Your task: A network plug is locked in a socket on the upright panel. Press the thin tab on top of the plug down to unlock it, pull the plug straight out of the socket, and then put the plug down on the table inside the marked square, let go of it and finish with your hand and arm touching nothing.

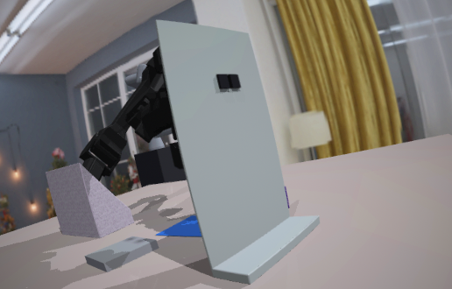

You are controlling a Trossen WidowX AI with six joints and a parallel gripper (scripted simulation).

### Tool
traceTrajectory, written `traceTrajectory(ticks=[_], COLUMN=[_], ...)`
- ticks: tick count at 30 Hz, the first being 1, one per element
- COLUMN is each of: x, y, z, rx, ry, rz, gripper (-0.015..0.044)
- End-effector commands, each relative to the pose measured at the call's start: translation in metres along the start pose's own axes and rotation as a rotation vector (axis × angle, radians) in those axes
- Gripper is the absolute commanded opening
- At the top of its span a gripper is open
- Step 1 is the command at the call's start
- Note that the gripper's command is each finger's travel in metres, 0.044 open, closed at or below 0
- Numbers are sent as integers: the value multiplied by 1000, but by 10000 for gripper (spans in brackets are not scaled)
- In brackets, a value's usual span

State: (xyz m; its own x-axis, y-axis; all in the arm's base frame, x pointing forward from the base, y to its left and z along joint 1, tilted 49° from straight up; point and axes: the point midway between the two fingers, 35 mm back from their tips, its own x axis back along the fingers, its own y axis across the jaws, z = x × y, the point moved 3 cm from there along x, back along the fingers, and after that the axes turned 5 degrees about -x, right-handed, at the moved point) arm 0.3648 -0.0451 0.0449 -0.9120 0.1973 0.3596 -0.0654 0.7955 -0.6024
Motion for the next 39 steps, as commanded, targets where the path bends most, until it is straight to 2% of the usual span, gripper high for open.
traceTrajectory(ticks=[1, 23, 39], x=[-3, -3, 4], y=[-1, -1, 0], z=[-1, -1, 1], rx=[-4, -4, -4], ry=[3, 3, 3], rz=[4, 4, 4], gripper=[149, 3, 0])
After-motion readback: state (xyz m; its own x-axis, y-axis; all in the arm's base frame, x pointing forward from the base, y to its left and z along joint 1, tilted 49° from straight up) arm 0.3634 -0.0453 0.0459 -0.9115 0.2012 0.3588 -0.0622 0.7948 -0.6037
